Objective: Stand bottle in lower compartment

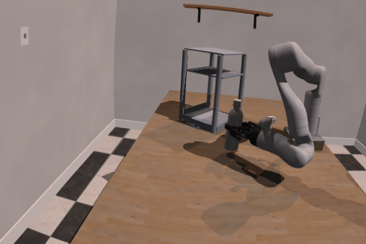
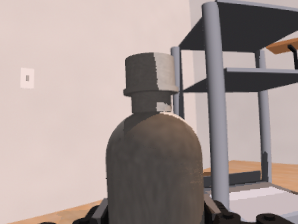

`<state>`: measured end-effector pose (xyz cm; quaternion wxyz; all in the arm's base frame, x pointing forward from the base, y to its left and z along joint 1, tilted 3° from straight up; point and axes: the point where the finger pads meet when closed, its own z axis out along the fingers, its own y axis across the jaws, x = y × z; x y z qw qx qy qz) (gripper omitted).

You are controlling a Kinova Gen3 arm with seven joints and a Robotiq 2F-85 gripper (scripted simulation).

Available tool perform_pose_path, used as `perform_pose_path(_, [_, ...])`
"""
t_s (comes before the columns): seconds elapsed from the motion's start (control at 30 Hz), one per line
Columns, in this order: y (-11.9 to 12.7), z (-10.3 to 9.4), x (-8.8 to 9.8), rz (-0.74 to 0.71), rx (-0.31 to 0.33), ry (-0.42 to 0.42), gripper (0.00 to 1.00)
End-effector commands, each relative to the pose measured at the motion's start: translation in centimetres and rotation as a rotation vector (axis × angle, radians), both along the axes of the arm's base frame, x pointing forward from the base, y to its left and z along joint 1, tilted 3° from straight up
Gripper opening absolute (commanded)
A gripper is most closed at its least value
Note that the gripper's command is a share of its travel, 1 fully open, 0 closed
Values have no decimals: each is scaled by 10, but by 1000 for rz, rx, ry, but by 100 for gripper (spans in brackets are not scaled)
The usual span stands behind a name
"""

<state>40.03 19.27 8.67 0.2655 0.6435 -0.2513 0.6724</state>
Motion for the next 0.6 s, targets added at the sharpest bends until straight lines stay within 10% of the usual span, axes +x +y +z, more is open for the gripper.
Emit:
perform_pose_path(0.0, [1, 10, 1, 0, 8, -6, 0])
perform_pose_path(0.57, [2, 19, 1, 0, 8, -6, 0])
